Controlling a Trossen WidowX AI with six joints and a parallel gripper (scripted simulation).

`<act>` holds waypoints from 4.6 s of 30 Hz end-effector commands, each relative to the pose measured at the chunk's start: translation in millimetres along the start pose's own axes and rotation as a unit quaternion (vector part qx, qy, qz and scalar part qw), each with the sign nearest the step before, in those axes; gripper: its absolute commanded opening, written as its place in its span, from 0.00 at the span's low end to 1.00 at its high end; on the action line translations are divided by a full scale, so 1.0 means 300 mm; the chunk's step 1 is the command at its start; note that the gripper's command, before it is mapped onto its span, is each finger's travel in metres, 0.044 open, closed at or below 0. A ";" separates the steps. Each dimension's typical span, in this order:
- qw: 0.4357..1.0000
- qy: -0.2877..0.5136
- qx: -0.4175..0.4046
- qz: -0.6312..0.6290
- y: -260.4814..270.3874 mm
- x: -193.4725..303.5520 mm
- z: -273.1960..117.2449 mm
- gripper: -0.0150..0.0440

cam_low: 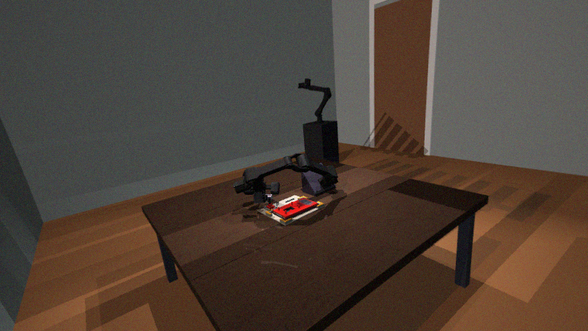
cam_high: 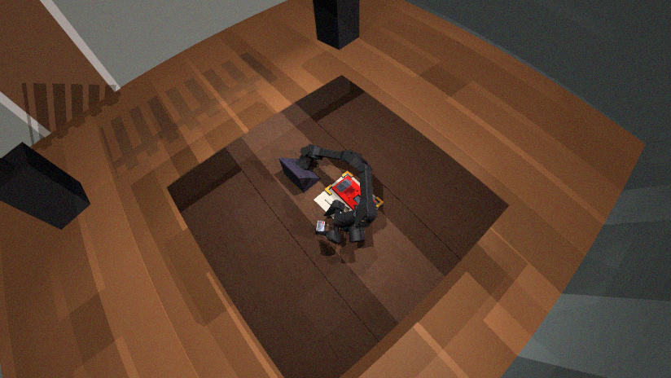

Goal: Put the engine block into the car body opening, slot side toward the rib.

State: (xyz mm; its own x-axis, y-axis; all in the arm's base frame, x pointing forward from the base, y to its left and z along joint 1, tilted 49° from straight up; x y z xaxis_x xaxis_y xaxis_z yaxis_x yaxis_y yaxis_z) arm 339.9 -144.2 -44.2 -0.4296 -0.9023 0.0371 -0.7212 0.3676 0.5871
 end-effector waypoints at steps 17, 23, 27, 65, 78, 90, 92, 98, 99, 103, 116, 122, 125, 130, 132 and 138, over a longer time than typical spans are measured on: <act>0.997 -0.035 0.004 -0.064 0.005 0.022 0.004 1.00; 0.985 -0.079 0.020 -0.150 0.012 0.052 0.005 1.00; 0.972 -0.107 0.037 -0.206 0.017 0.072 0.005 1.00; 0.667 -0.183 0.351 -0.631 0.078 0.265 -0.026 1.00; 0.659 -0.174 0.364 -0.635 0.093 0.299 0.005 1.00; 0.642 -0.194 0.365 -0.646 0.057 0.201 0.100 1.00; 0.641 -0.207 0.362 -0.645 0.048 0.186 0.116 1.00; 0.640 -0.208 0.362 -0.645 0.044 0.175 0.126 1.00; 0.640 -0.208 0.362 -0.645 0.043 0.171 0.129 1.00; 0.640 -0.208 0.362 -0.645 0.038 0.155 0.143 1.00; 0.640 -0.209 0.362 -0.645 0.028 0.117 0.175 0.91; 0.640 -0.209 0.362 -0.645 0.028 0.117 0.175 0.64; 0.640 -0.209 0.362 -0.645 0.028 0.117 0.175 0.51; 0.640 -0.209 0.362 -0.645 0.028 0.117 0.175 0.45; 0.640 -0.209 0.362 -0.645 0.028 0.117 0.175 0.43; 0.643 -0.207 0.362 -0.643 0.029 0.136 0.157 0.25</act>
State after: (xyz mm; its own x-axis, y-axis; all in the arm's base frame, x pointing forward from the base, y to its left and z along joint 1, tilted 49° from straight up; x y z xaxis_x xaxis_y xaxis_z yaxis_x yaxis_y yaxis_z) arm 290.1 -162.3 -79.4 0.7800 -0.4756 -0.4067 -0.6177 -0.4811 -0.6221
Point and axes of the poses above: the point midway between the two fingers, 35 mm back from their tips, its own z axis out along the fingers, its own y axis across the jaws, x = y × z, the point moved 3 cm from there along -z, back along the fingers, and after that the axes turned 15 degrees about -z, right-handed, at the moved point
